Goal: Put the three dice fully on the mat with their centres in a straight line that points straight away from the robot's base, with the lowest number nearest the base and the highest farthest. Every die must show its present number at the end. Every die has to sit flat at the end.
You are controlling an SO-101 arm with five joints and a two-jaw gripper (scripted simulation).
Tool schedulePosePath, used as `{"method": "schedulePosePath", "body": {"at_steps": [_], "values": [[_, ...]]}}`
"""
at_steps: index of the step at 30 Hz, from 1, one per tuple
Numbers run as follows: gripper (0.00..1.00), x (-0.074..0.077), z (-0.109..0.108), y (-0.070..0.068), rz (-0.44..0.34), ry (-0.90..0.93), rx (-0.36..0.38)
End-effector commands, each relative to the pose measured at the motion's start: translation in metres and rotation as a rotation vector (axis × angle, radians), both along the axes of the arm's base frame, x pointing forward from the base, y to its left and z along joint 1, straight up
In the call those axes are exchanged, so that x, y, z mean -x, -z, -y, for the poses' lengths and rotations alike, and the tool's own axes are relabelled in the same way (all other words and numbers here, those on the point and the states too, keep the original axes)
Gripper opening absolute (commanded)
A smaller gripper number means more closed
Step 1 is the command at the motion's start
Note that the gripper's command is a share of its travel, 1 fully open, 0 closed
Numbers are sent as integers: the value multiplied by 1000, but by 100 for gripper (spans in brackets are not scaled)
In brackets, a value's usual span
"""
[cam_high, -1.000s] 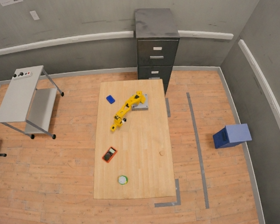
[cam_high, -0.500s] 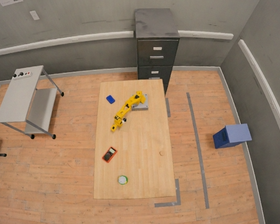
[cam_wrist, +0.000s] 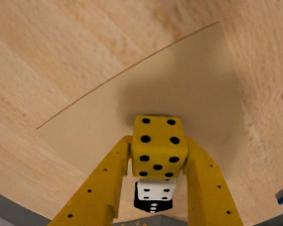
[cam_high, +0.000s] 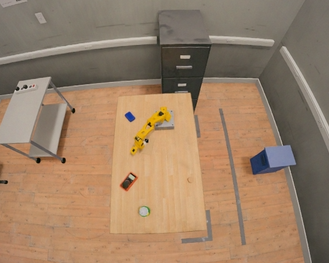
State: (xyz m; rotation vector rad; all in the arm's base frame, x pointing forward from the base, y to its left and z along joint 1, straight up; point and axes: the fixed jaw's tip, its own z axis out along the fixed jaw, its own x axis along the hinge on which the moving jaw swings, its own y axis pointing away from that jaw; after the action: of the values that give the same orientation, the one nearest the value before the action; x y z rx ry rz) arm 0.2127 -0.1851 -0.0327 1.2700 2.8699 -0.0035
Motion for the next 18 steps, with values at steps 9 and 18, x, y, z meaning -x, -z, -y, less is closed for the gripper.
{"method": "schedulePosePath", "body": {"at_steps": [9,18], "values": [[0,3,0,7,-9,13,-10],[0,3,0,8,-9,13,-10]]}}
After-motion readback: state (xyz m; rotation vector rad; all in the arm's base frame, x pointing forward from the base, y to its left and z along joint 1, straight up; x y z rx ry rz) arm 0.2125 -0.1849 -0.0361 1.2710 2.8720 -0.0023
